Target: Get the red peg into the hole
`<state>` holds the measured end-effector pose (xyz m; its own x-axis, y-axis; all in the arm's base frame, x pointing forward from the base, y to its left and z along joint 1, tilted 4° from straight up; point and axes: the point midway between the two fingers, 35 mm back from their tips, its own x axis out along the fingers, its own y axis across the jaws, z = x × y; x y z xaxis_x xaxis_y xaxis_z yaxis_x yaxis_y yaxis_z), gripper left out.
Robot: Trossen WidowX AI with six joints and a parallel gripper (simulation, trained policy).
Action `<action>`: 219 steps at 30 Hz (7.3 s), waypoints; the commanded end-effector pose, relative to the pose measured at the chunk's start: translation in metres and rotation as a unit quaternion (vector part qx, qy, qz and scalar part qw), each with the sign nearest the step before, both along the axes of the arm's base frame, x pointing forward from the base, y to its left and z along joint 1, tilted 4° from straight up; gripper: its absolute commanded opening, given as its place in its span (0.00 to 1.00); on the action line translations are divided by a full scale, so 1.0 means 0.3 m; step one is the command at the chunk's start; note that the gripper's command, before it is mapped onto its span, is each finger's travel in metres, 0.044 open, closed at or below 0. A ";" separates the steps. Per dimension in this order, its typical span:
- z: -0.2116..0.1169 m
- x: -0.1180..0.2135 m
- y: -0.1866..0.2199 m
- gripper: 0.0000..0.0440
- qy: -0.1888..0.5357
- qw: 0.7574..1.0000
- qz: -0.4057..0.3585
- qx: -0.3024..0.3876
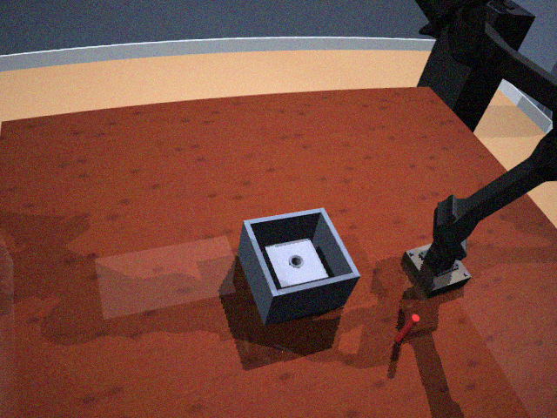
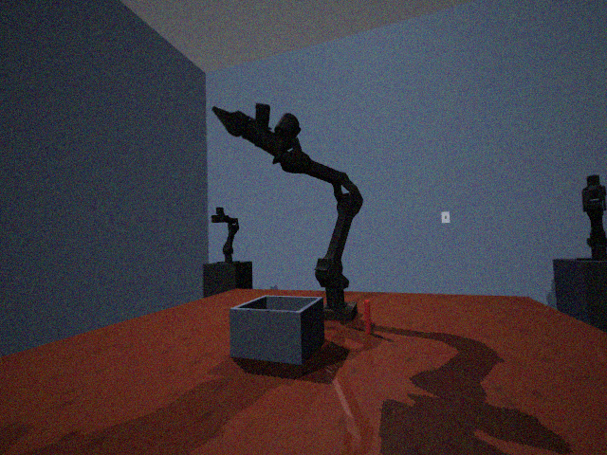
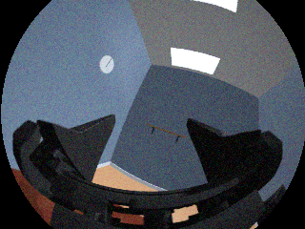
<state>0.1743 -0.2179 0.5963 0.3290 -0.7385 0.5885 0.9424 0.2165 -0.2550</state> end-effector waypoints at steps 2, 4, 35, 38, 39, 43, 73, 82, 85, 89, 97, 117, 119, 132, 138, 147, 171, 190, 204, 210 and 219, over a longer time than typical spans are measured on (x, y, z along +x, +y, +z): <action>-0.103 0.117 0.001 1.00 0.022 0.996 0.059 0.060; -0.143 0.162 0.010 1.00 0.031 0.993 0.082 0.082; -0.851 0.543 0.483 1.00 0.178 0.805 0.324 0.464; -0.925 0.536 0.544 1.00 0.193 0.777 0.327 0.503; -0.949 0.532 0.564 1.00 0.199 0.767 0.326 0.515; -1.046 0.504 0.643 1.00 0.220 0.728 0.319 0.565; -1.576 0.048 1.006 1.00 0.295 0.510 0.046 0.807; -1.708 0.031 1.046 1.00 0.269 0.490 0.021 0.829; -1.756 0.031 1.056 1.00 0.260 0.485 0.021 0.835; -1.813 0.030 1.068 1.00 0.247 0.478 0.020 0.843; -1.884 0.000 1.065 0.69 0.230 0.464 -0.008 0.856; -1.816 0.015 1.030 0.00 0.251 0.458 0.008 0.853; -1.798 0.019 1.018 0.00 0.253 0.466 0.017 0.848; -1.650 0.077 0.941 0.00 0.257 0.511 0.076 0.817; -1.574 0.115 0.902 0.00 0.249 0.529 0.094 0.806; -1.489 0.187 0.819 0.00 0.227 0.551 0.104 0.797; -1.495 0.351 0.585 0.00 0.155 0.571 0.078 0.802; -1.607 0.408 0.503 0.02 0.158 0.551 0.044 0.819; -1.673 0.424 0.474 0.36 0.207 0.545 0.015 0.812; -1.648 0.456 0.453 0.35 0.221 0.549 0.016 0.806; -1.623 0.502 0.426 0.34 0.241 0.544 0.020 0.803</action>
<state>0.3198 -0.0874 0.1065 0.1954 -0.1660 -0.9666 0.8448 0.5291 0.0799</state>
